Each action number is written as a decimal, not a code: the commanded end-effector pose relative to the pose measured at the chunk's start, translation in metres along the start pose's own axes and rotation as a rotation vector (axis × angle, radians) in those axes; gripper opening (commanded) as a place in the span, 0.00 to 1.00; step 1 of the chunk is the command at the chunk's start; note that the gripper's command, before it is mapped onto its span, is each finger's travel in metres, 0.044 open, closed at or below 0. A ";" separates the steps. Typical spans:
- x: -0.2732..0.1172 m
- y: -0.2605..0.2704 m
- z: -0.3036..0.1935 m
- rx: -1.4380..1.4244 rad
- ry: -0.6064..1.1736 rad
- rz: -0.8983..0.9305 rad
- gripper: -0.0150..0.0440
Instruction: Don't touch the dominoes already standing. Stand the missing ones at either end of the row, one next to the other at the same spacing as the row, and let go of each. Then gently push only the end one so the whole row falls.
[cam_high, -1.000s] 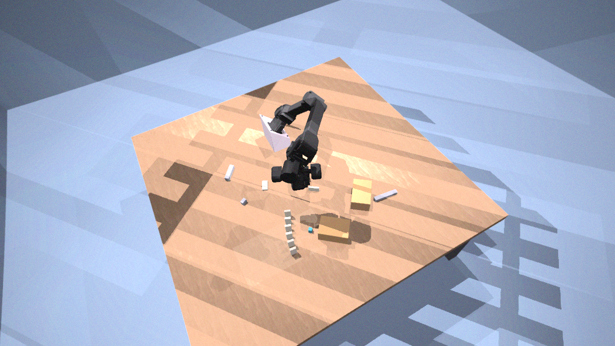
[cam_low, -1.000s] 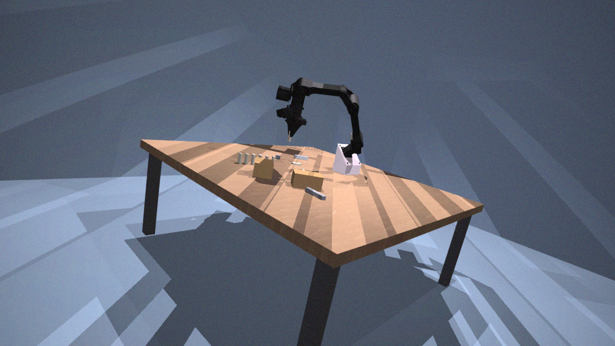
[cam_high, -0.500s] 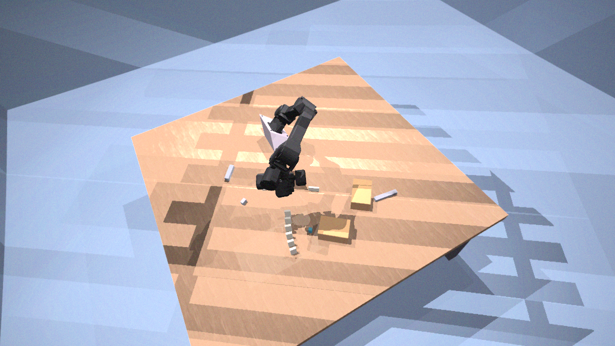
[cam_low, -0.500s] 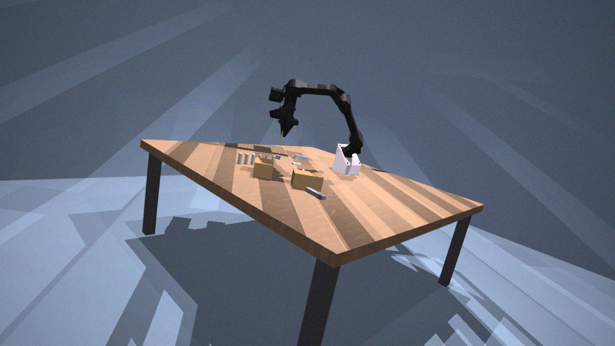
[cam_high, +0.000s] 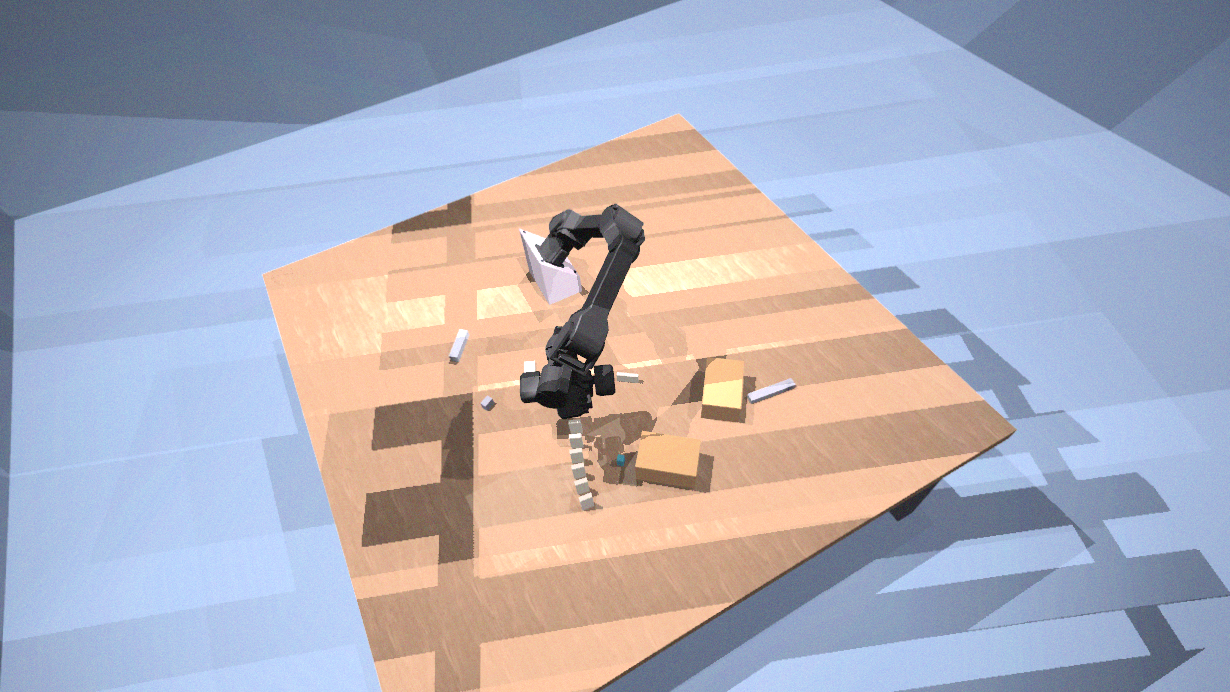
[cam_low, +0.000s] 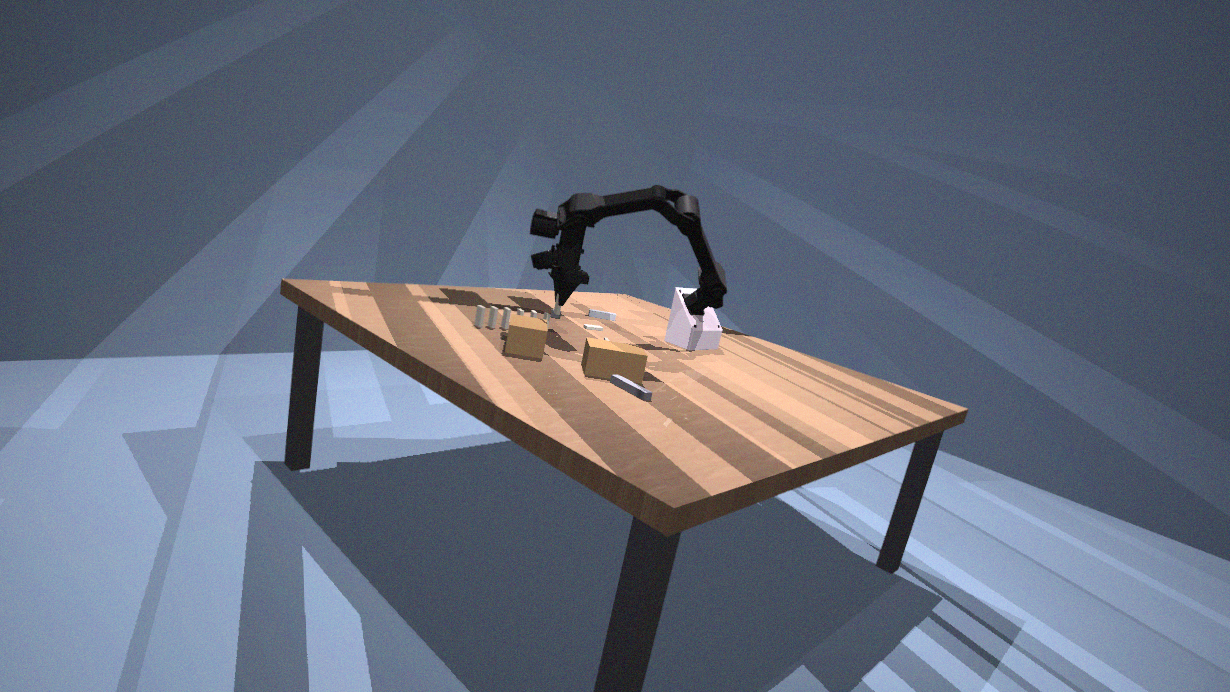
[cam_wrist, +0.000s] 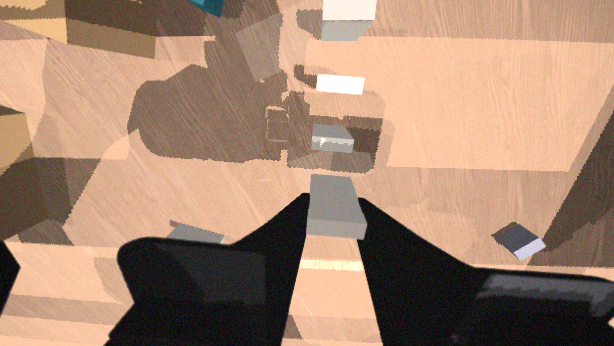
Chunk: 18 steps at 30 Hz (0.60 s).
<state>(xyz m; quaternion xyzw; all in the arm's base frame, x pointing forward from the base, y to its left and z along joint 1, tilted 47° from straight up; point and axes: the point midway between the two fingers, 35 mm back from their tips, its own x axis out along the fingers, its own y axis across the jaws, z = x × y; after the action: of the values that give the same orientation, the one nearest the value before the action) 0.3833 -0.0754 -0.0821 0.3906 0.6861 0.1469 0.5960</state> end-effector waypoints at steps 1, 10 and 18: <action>0.023 0.001 -0.004 0.005 0.009 0.005 0.44; 0.046 0.002 -0.009 0.004 0.011 0.009 0.44; 0.046 0.002 -0.009 0.004 0.011 0.009 0.44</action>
<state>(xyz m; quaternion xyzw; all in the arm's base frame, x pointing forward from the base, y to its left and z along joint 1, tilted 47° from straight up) 0.3766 -0.0411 -0.1107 0.3924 0.6879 0.1501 0.5919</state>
